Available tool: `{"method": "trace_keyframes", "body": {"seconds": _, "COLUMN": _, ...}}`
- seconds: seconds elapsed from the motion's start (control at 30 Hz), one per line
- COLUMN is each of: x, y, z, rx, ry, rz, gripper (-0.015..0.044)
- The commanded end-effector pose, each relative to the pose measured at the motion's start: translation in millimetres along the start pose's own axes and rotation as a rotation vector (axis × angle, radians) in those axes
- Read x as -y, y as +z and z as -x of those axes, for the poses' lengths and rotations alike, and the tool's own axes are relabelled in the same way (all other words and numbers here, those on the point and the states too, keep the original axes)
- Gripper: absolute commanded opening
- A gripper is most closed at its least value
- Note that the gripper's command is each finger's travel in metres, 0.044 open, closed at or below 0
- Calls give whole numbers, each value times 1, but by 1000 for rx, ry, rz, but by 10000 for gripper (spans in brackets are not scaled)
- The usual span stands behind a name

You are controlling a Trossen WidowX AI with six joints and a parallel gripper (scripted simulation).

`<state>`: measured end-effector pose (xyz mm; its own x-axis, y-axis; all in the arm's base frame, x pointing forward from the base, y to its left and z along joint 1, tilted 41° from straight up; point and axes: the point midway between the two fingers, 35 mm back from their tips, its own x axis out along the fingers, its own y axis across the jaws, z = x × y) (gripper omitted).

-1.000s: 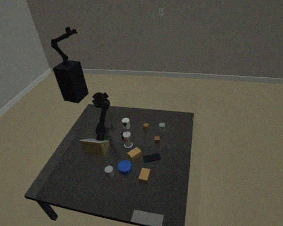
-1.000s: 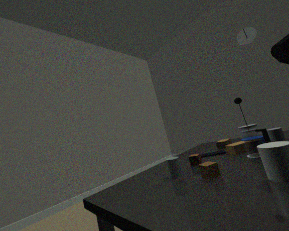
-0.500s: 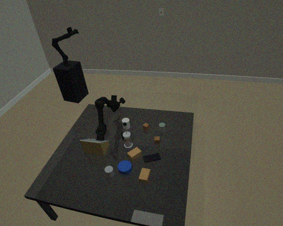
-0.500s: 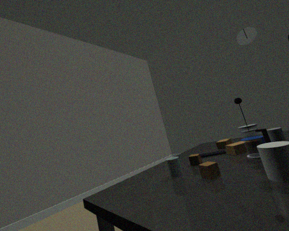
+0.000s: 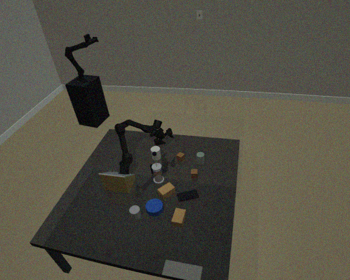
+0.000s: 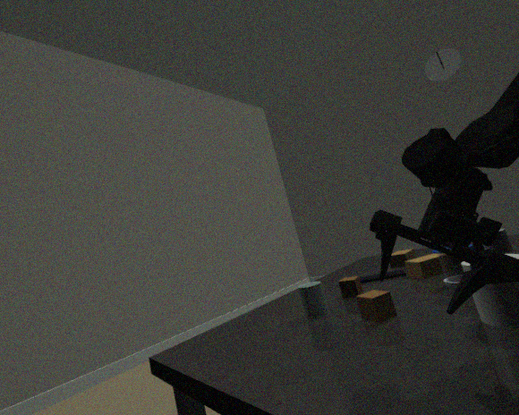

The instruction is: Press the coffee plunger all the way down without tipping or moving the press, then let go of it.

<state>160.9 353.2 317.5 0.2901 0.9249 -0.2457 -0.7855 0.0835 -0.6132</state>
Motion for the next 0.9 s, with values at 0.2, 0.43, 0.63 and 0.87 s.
{"method": "trace_keyframes", "body": {"seconds": 0.2, "x": 49, "y": -89, "z": 28, "rx": -214, "ry": -18, "rz": -105, "gripper": 440}}
{"method": "trace_keyframes", "body": {"seconds": 0.43, "x": 74, "y": -174, "z": 86, "rx": -389, "ry": -19, "rz": -301, "gripper": 440}}
{"method": "trace_keyframes", "body": {"seconds": 0.63, "x": 79, "y": -225, "z": 145, "rx": -460, "ry": -42, "rz": -519, "gripper": 440}}
{"method": "trace_keyframes", "body": {"seconds": 0.87, "x": 73, "y": -260, "z": 220, "rx": -469, "ry": -154, "rz": -864, "gripper": 440}}
